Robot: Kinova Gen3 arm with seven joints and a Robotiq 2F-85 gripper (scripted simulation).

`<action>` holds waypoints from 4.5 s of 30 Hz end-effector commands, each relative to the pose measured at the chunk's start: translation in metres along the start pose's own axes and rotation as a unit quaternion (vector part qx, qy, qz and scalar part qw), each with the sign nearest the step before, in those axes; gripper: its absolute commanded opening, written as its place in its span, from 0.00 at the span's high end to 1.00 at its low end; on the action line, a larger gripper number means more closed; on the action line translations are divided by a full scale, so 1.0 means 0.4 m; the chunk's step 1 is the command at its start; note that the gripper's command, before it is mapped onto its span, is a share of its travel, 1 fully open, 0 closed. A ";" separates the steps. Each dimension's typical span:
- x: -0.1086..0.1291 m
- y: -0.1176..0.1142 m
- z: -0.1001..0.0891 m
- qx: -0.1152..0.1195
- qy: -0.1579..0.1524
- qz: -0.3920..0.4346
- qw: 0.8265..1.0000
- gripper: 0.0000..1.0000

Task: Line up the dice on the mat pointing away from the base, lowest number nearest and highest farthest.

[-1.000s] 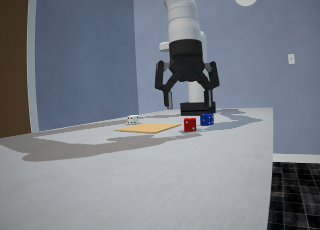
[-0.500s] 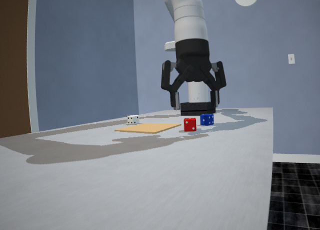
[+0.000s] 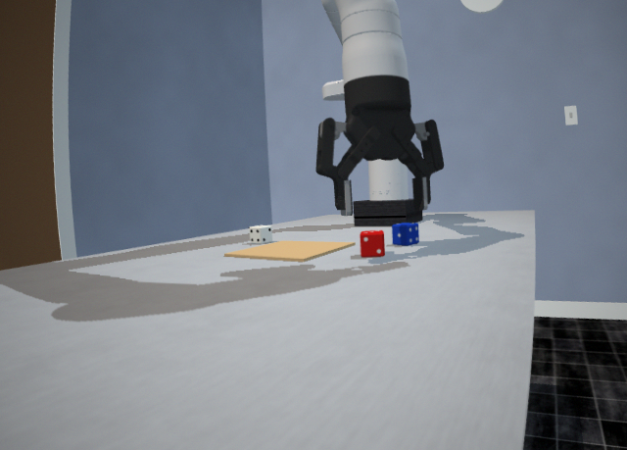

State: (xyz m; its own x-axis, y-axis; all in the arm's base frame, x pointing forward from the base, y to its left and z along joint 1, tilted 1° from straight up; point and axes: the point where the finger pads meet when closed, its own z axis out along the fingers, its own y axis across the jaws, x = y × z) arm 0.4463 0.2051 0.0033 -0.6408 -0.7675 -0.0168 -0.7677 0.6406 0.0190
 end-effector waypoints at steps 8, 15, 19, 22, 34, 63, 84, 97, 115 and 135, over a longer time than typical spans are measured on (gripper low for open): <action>0.002 0.006 0.001 -0.002 0.004 0.005 1.000 0.00; 0.002 0.006 0.001 -0.002 0.004 0.005 1.000 0.00; 0.002 0.006 0.001 -0.002 0.004 0.005 1.000 0.00; 0.002 0.006 0.001 -0.002 0.004 0.005 1.000 0.00; 0.002 0.006 0.001 -0.002 0.004 0.005 1.000 0.00; 0.002 0.006 0.001 -0.002 0.004 0.005 1.000 0.00; 0.002 0.006 0.001 -0.002 0.004 0.005 1.000 0.00; 0.036 0.046 0.002 -0.003 0.006 0.005 1.000 0.00; 0.151 0.199 -0.001 -0.003 0.006 0.005 1.000 0.00; 0.153 0.202 -0.001 -0.003 0.006 0.005 1.000 0.00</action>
State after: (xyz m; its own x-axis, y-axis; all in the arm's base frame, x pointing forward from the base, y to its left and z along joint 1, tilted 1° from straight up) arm 0.3441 0.2082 0.0028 -0.6499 -0.7600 0.0049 -0.7596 0.6497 0.0284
